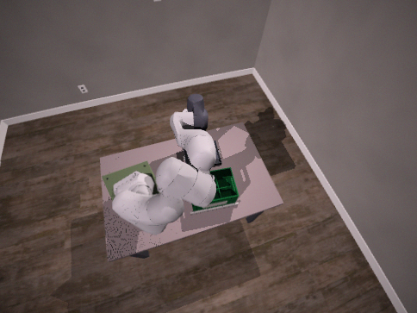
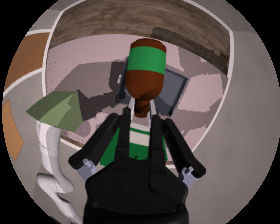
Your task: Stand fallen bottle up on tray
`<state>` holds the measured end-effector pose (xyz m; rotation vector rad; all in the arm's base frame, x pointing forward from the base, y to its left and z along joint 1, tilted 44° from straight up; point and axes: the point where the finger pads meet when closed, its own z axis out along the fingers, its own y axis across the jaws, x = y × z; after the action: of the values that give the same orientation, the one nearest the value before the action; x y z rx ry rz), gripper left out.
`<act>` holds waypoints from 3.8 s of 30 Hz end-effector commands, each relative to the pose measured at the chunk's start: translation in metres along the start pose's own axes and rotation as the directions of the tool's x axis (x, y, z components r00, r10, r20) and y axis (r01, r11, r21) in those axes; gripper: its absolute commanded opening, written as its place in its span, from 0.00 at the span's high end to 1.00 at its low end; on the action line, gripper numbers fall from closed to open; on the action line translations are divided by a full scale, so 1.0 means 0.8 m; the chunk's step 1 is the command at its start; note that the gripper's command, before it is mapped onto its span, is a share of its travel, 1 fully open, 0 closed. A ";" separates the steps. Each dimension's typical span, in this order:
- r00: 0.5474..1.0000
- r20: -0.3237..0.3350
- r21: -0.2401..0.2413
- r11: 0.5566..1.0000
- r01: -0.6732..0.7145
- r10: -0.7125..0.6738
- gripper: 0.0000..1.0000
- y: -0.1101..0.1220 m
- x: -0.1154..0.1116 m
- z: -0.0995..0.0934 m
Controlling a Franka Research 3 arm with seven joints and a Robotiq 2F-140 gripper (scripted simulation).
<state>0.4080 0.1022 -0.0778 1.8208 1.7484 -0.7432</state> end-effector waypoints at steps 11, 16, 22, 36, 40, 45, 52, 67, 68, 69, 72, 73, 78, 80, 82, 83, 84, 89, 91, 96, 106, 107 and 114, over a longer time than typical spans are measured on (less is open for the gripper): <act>0.999 -0.002 -0.004 0.999 0.037 -0.037 1.00 0.002 0.001 -0.003; 0.999 -0.002 -0.004 0.999 0.037 -0.037 1.00 0.002 0.001 -0.003; 0.999 -0.002 -0.004 0.999 0.037 -0.037 1.00 0.002 0.001 -0.003; 0.999 -0.002 -0.004 0.999 0.046 -0.046 1.00 0.002 0.001 -0.003; 0.997 -0.002 -0.004 0.997 0.080 -0.080 1.00 0.002 0.001 -0.003; 0.993 -0.001 -0.004 0.993 0.120 -0.120 1.00 0.002 0.001 -0.003; 0.974 -0.001 -0.004 0.974 0.228 -0.228 1.00 0.002 0.001 -0.003; 0.956 -0.001 -0.005 0.956 0.294 -0.294 1.00 0.002 0.001 -0.003; 0.956 -0.001 -0.005 0.956 0.294 -0.294 1.00 0.002 0.001 -0.003; 0.956 -0.001 -0.005 0.956 0.294 -0.294 1.00 0.002 0.001 -0.003; 0.956 -0.001 -0.005 0.956 0.294 -0.294 1.00 0.002 0.001 -0.003; 0.956 -0.001 -0.005 0.956 0.294 -0.294 1.00 0.002 0.001 -0.003; 0.956 -0.001 -0.005 0.956 0.294 -0.294 1.00 0.002 0.001 -0.003; 0.956 -0.001 -0.005 0.956 0.294 -0.294 1.00 0.002 0.001 -0.003; 0.956 -0.001 -0.005 0.956 0.294 -0.294 1.00 0.002 0.001 -0.003; 0.956 -0.001 -0.005 0.956 0.294 -0.294 1.00 0.002 0.001 -0.003; 0.956 -0.001 -0.005 0.956 0.294 -0.294 1.00 0.002 0.001 -0.003; 0.956 -0.001 -0.005 0.956 0.294 -0.294 1.00 0.002 0.001 -0.003; 0.956 -0.001 -0.005 0.956 0.294 -0.294 1.00 0.002 0.001 -0.003; 0.956 -0.001 -0.005 0.956 0.294 -0.294 1.00 0.002 0.001 -0.003; 0.949 -0.001 -0.004 0.949 0.316 -0.316 1.00 0.002 0.001 -0.003; 0.946 -0.001 -0.004 0.946 0.325 -0.325 1.00 0.002 0.001 -0.003; 0.922 0.000 -0.004 0.922 0.387 -0.387 1.00 0.002 0.001 -0.003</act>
<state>0.4079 0.1023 -0.0777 1.5418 2.0811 -0.8700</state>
